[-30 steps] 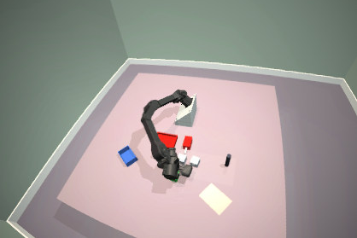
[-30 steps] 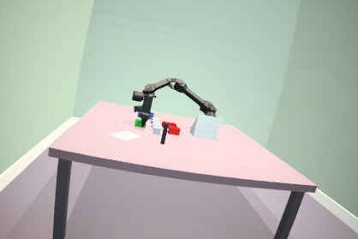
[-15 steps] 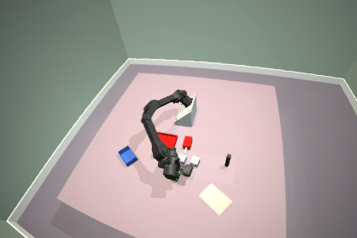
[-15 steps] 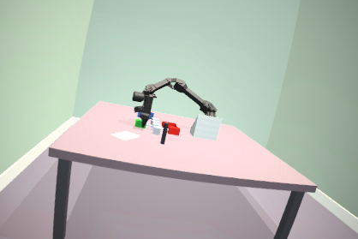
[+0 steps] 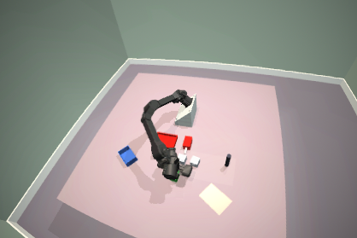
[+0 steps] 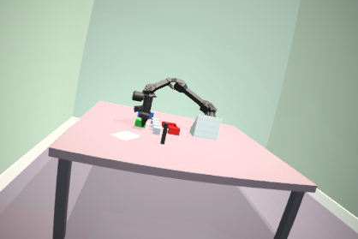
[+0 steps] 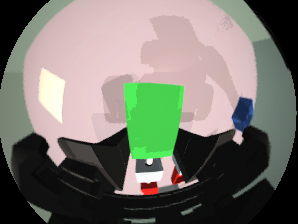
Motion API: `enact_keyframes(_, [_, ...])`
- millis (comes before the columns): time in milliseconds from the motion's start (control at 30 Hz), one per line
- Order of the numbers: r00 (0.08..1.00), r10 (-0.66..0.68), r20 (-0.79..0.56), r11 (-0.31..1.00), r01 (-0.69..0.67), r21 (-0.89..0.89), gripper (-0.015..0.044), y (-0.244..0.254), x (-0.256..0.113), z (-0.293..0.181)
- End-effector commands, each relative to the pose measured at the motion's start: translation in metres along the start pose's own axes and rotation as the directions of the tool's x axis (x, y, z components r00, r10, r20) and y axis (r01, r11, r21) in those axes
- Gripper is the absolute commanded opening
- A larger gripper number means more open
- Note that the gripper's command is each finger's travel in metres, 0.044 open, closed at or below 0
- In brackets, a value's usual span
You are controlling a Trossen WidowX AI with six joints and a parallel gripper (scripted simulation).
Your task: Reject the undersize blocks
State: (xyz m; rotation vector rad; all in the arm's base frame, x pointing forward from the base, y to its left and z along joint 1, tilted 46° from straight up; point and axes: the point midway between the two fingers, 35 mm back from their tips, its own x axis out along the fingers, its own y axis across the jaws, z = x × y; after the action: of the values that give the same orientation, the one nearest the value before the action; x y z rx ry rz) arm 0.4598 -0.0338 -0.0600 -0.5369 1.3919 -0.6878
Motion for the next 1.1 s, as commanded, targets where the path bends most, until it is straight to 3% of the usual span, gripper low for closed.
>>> enact_keyframes(0, [1.0,-0.002,0.006,1.0,0.002,-0.001,0.0,0.0009,-0.001,0.0011])
enact_keyframes(1067, [1.0,-0.002,0.006,1.0,0.002,-0.001,0.0,0.0012,0.0,0.0005])
